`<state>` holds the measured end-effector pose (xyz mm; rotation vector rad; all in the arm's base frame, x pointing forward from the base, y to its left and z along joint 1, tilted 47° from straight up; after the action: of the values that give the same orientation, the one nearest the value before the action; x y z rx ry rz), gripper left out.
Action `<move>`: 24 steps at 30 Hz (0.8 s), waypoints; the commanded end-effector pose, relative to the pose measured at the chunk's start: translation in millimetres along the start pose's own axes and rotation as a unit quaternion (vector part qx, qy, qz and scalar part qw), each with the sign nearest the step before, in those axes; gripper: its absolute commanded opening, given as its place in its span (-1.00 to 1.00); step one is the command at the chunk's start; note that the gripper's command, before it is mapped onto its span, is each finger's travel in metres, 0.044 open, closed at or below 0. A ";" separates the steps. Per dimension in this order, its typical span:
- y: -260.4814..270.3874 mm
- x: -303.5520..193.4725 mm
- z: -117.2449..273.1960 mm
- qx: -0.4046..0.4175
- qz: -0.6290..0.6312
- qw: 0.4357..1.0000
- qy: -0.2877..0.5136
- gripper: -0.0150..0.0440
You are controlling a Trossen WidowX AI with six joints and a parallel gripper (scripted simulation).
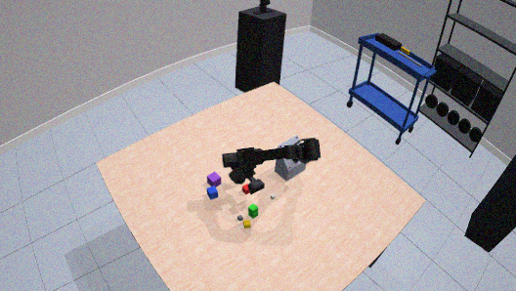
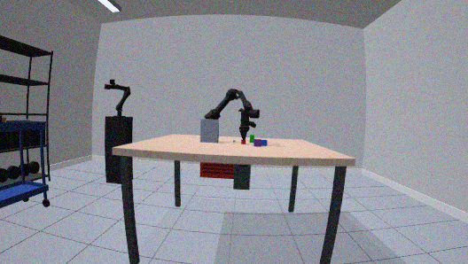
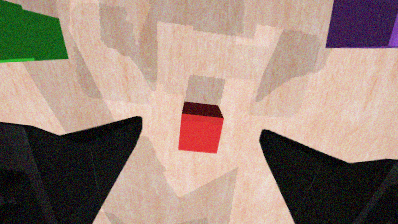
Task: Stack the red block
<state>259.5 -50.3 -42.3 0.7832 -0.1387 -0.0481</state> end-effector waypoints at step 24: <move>2.2 -3.7 -19.6 0.006 -0.005 1.000 0.003 1.00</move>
<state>259.5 -35.2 -55.3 0.7894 -0.1312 -0.0488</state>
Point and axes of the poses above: the point midway between the two fingers, 35 mm back from their tips, its own z axis back along the fingers, its own y axis across the jaws, x = y × z, the point moved 2 cm from there along z, back along the fingers, and after that the axes turned 12 degrees about z, right-handed, at the moved point
